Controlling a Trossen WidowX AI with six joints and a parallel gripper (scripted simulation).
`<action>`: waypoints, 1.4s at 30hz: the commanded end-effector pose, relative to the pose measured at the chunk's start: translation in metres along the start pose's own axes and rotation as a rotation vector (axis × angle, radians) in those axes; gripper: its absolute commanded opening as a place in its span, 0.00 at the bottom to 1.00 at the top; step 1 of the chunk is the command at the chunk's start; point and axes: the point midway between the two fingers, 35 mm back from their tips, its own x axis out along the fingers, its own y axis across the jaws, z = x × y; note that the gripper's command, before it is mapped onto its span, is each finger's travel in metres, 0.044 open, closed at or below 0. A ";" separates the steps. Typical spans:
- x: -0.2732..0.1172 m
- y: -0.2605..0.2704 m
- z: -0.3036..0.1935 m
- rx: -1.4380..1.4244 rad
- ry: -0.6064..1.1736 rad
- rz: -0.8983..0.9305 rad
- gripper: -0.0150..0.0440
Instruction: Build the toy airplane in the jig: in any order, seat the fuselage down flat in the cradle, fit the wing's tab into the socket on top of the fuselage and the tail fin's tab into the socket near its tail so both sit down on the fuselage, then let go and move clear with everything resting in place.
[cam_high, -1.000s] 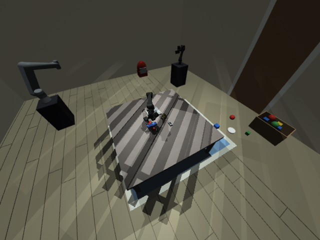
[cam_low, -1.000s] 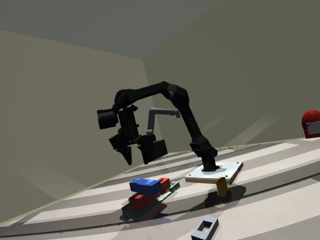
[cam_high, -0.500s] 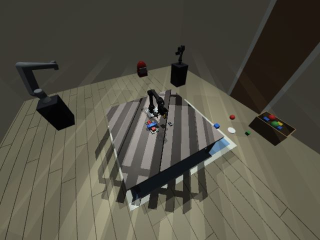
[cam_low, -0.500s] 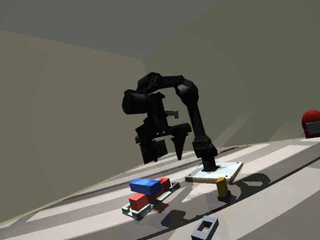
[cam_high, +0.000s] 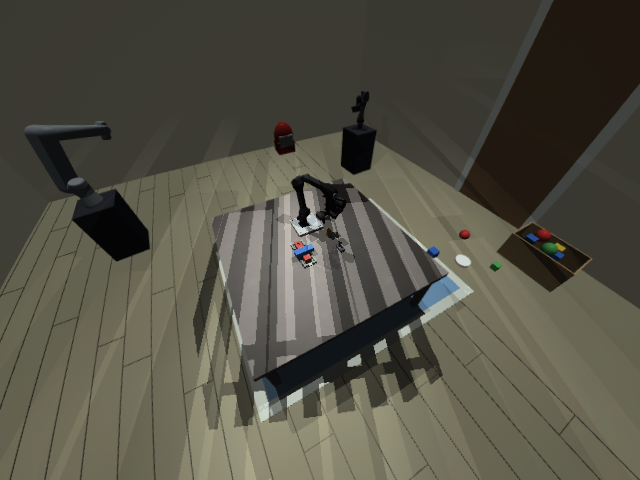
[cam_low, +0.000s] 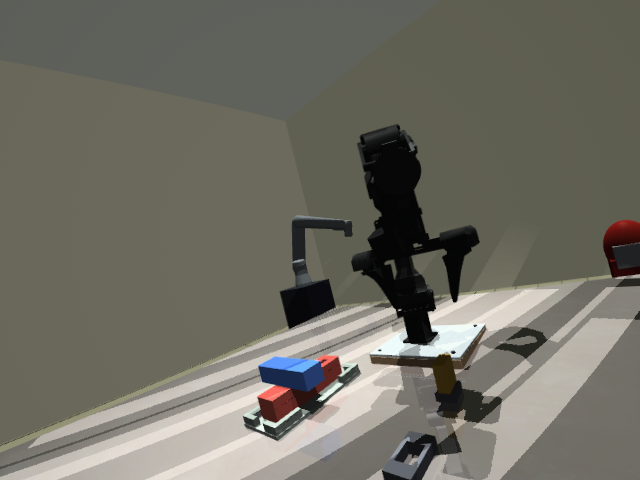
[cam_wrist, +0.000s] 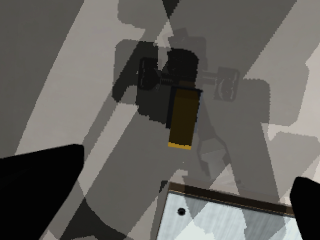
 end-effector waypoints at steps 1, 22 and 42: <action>0.008 0.003 -0.005 0.007 0.006 0.001 1.00; 0.078 0.003 -0.006 0.007 0.006 0.001 1.00; 0.111 0.004 -0.006 0.007 0.006 0.001 1.00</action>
